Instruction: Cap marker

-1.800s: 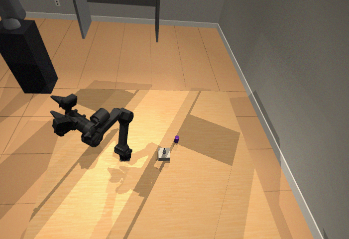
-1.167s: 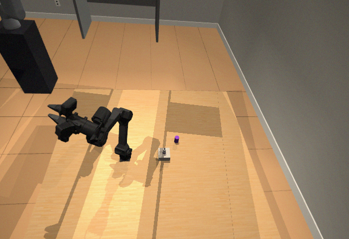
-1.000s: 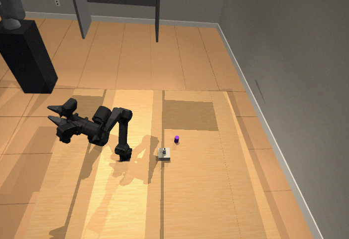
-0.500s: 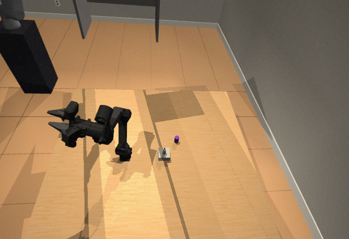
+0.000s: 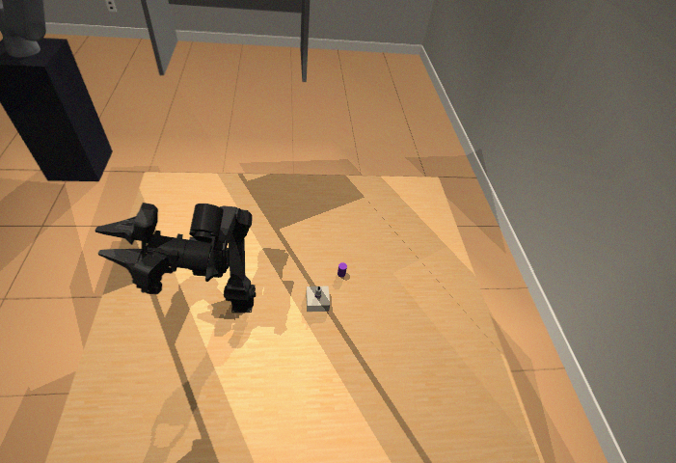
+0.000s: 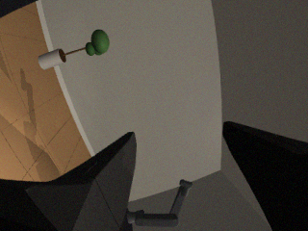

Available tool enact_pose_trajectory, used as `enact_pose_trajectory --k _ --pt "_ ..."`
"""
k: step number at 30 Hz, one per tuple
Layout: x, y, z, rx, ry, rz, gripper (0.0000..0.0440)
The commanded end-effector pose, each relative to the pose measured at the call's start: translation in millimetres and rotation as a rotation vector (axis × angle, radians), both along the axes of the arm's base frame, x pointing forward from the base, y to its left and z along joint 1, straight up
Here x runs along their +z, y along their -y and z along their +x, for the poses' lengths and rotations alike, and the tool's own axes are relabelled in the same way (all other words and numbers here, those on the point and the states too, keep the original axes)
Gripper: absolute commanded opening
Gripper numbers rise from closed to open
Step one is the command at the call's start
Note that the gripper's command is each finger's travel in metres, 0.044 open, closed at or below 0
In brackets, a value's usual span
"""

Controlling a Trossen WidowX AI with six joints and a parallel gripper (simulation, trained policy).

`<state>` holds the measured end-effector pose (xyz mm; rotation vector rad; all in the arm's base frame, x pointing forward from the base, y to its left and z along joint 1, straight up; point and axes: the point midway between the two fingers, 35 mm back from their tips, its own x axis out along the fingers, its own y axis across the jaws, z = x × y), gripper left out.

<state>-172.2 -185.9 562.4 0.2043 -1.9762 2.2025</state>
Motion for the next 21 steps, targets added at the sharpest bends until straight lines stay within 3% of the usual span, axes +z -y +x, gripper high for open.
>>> enact_pose_trajectory --k 1,21 --pt "1.2 5.4 4.7 0.032 0.003 -0.002 0.0295" --pt "-2.7 41.2 36.8 0.214 0.028 0.021 0.0295"
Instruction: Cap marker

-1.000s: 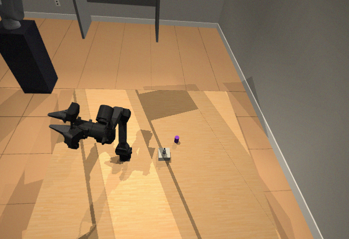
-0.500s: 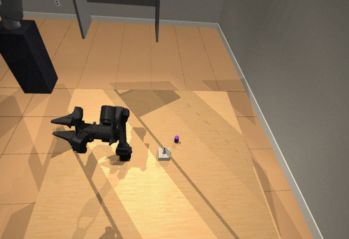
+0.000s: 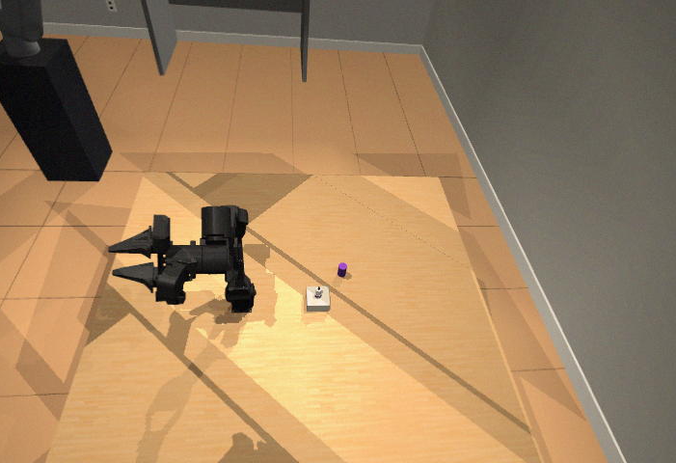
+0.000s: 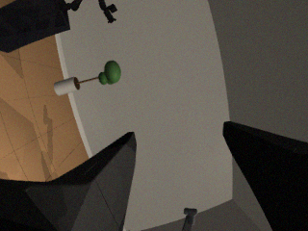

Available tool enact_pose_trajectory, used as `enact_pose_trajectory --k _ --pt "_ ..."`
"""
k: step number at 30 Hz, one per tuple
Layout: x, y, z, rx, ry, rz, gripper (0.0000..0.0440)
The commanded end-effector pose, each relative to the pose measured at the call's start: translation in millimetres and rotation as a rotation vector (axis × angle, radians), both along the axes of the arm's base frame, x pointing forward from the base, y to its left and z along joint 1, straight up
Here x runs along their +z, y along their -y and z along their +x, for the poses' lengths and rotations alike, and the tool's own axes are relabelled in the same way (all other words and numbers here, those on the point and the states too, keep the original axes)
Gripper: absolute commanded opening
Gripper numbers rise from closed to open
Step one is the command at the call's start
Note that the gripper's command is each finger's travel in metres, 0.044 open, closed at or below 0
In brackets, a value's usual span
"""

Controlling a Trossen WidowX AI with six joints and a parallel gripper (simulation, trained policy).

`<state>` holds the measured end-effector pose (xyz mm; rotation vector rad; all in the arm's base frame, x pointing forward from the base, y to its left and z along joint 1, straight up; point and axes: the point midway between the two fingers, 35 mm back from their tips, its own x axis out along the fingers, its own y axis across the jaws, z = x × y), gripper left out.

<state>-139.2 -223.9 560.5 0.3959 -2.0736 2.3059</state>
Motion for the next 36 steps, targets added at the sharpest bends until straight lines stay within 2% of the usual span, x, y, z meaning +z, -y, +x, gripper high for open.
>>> enact_pose_trajectory --k 1,36 --pt "-1.2 4.8 5.6 0.027 0.01 0.0 0.0295" --pt "-17.2 49.8 75.8 0.329 0.059 0.024 0.0297"
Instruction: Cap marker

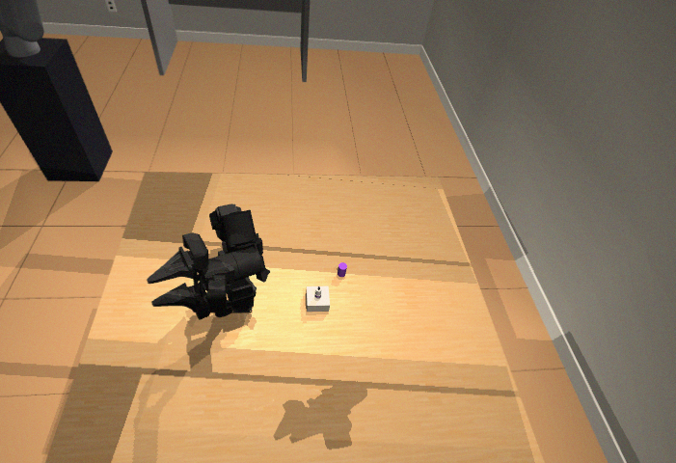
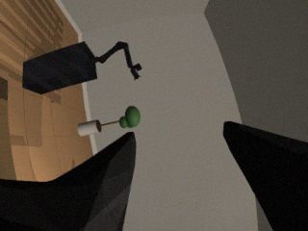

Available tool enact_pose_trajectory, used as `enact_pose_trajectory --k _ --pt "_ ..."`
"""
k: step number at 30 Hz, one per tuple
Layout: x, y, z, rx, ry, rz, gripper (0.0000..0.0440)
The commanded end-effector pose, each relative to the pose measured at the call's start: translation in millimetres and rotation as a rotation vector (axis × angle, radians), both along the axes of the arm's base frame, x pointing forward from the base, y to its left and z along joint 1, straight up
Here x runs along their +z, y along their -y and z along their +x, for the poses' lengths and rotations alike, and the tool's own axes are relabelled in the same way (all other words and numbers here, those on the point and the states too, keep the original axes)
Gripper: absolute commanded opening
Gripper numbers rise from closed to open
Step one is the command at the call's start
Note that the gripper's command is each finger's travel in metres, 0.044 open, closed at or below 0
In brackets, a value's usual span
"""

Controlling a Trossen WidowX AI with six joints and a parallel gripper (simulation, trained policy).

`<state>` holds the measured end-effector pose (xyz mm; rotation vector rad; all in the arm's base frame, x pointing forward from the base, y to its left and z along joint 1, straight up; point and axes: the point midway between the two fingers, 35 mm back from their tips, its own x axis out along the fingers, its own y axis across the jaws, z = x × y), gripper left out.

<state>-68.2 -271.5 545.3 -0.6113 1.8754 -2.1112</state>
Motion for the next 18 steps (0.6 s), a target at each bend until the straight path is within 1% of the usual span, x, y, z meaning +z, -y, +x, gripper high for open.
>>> enact_pose_trajectory --k 1,18 --pt "-2.6 3.1 7.0 0.024 0.009 0.002 0.0297" --pt "-13.1 16.5 45.4 0.166 0.034 0.009 0.0298"
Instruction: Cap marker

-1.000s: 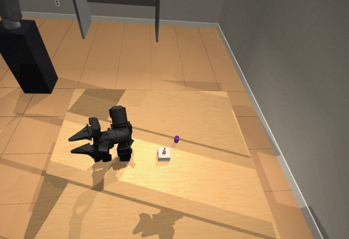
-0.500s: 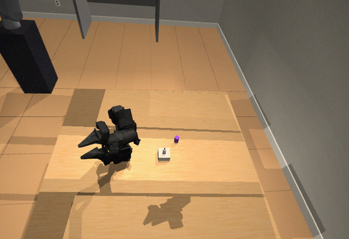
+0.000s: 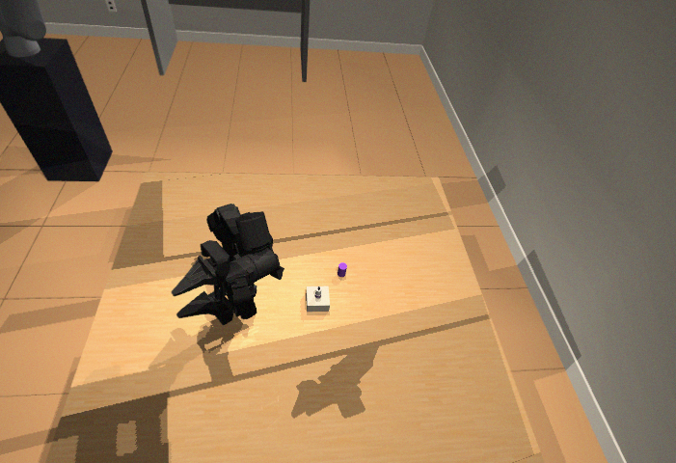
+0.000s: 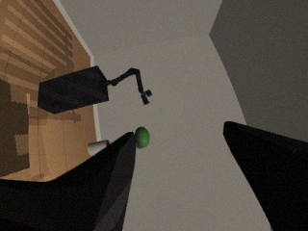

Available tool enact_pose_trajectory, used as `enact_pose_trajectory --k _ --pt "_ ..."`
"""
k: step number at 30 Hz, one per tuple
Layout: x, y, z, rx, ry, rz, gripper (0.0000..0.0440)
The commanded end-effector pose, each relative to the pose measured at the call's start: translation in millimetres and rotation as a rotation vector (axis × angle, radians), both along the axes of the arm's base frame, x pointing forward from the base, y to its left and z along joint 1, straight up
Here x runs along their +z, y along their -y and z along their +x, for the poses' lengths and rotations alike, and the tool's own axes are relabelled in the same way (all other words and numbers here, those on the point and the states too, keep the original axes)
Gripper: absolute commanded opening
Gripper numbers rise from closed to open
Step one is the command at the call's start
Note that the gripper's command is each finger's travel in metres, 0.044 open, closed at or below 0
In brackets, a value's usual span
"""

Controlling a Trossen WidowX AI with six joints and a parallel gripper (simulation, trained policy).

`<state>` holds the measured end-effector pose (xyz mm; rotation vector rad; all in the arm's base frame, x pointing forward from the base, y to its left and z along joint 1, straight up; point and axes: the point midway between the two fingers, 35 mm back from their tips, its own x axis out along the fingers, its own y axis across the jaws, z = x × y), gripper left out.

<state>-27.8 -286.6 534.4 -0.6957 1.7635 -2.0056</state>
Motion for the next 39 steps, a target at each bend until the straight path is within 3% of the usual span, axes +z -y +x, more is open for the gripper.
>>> enact_pose_trajectory --k 1,39 --pt "-2.7 2.0 7.4 0.024 0.009 0.002 0.0298" --pt "-31.9 13.6 99.7 0.343 0.072 0.022 0.0301"
